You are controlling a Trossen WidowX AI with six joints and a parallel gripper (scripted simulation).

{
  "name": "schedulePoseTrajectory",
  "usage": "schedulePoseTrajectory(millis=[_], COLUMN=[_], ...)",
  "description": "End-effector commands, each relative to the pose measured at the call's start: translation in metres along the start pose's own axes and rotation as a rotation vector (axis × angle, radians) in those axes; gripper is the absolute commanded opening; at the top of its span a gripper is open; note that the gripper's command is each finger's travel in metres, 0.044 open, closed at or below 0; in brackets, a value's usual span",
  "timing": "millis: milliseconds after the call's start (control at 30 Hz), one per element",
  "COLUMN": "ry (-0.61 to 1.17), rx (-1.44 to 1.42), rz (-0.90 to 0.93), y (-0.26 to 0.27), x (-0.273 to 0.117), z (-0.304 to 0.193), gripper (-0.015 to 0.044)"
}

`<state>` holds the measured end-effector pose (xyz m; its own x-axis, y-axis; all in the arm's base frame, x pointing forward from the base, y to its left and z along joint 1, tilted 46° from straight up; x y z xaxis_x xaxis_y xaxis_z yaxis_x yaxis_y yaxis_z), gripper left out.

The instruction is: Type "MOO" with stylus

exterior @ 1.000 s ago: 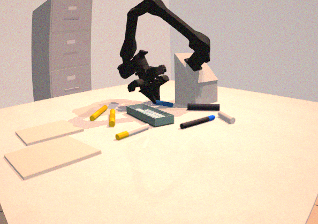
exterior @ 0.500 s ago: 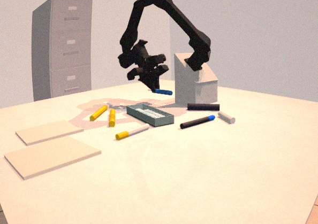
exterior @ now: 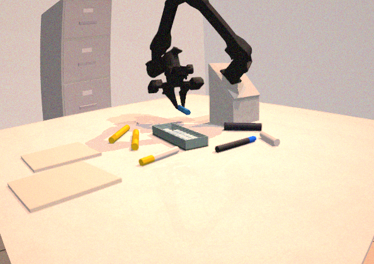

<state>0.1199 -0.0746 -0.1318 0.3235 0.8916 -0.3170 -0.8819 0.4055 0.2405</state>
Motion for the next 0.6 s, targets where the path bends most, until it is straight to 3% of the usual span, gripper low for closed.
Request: schedulePoseTrajectory(millis=[0,167,567], ry=[-0.010,-0.028,-0.029], rx=[0.133,0.275,0.281], rz=[-0.078,-0.155,-0.158], y=[-0.0030,-0.0059,-0.0065], x=[-0.0034,-0.0076,-0.0013], z=[-0.0037,-0.0080,-0.0116], gripper=[0.0000,0.0000,0.0000])
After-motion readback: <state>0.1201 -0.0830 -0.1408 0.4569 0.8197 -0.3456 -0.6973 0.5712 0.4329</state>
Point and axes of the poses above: the point midway between the two fingers, 35 mm back from their tips, its own x axis out along the fingers, its own y axis across the jaws, z = x × y, the point moved 2 cm from there along -x, back along the fingers, and after that the axes turned 1 degree about -x, right-handed, at the moved point
